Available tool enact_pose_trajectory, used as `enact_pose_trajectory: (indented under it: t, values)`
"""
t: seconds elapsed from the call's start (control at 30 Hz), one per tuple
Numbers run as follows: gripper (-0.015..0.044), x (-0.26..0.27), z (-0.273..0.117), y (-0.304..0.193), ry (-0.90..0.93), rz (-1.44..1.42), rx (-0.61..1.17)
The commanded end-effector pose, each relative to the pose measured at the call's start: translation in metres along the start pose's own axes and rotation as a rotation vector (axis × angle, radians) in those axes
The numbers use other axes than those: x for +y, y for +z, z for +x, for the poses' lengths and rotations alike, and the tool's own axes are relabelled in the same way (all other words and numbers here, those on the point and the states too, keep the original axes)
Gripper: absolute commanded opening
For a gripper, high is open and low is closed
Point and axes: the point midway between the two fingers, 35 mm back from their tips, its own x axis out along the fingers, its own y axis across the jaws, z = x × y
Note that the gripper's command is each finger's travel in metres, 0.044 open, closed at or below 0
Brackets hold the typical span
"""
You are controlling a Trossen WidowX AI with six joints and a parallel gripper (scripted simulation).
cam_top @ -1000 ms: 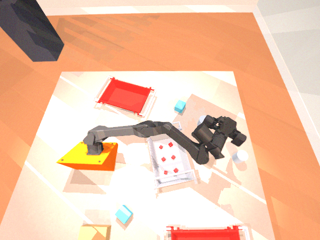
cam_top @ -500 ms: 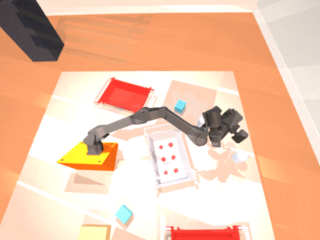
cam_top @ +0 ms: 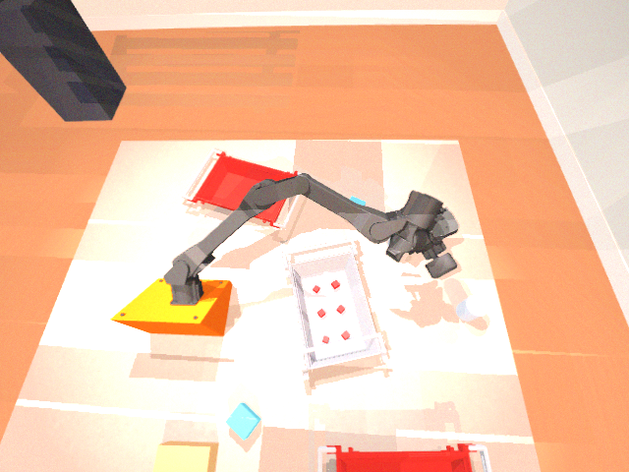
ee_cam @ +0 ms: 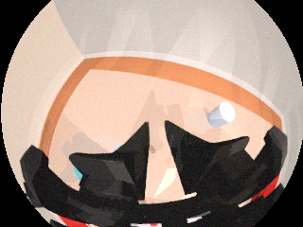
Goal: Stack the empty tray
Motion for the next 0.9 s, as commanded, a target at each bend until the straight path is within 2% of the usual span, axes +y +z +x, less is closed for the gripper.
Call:
enact_pose_trajectory:
  t: [0.0,0.33,0.63,0.87]
  values:
    - [0.0089,0.035,-0.021,-0.064,-0.111,0.063,0.256]
    - [0.0089,0.075,-0.060,-0.126,-0.163,0.114,0.507]
    - [0.0089,0.130,-0.118,-0.189,-0.168,0.165,0.785]
    - [0.0089,0.134,-0.123,-0.194,-0.166,0.168,0.805]
